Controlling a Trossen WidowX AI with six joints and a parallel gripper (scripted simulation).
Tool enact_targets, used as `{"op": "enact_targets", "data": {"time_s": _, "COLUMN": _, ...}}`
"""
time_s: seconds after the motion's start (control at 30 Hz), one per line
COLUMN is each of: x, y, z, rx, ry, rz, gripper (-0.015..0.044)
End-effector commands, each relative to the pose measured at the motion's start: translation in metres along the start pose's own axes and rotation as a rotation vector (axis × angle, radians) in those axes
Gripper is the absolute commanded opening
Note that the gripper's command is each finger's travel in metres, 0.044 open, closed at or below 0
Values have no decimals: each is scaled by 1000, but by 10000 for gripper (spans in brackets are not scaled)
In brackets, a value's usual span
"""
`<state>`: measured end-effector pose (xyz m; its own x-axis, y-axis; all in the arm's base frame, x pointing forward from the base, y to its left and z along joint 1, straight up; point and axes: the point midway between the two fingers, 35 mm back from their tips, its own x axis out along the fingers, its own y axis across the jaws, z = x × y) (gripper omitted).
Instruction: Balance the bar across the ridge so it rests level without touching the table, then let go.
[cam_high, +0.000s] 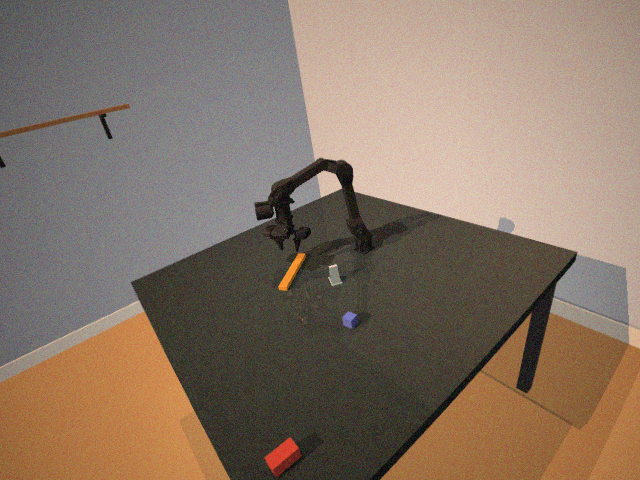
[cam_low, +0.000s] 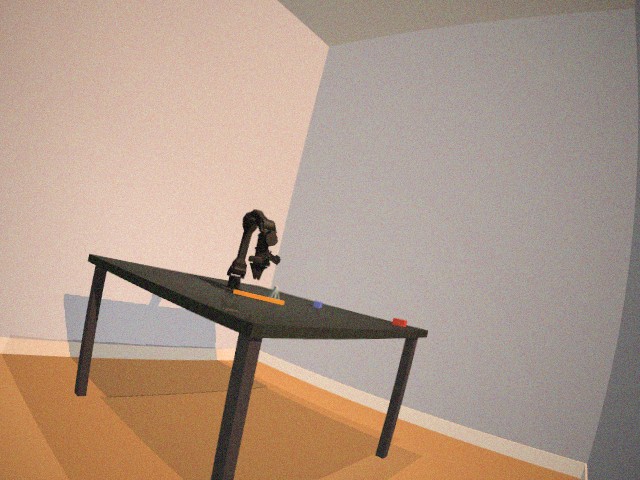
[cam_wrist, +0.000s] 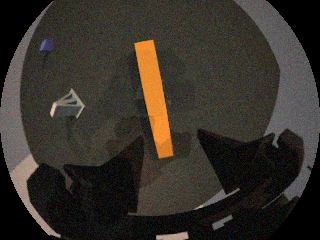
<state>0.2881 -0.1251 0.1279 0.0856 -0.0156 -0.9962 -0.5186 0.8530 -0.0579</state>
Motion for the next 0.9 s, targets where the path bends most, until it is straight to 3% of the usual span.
{"op": "enact_targets", "data": {"time_s": 0.0, "x": 9, "y": 8, "z": -2, "rx": -81, "ry": 48, "rz": 38, "gripper": 315}}
{"op": "enact_targets", "data": {"time_s": 0.2, "x": 13, "y": 8, "z": -2, "rx": -81, "ry": 48, "rz": 38, "gripper": 315}}
{"op": "enact_targets", "data": {"time_s": 0.47, "x": 53, "y": 10, "z": -4, "rx": -81, "ry": 48, "rz": 38, "gripper": 315}}
{"op": "enact_targets", "data": {"time_s": 0.87, "x": 62, "y": 10, "z": -4, "rx": -81, "ry": 48, "rz": 38, "gripper": 315}}
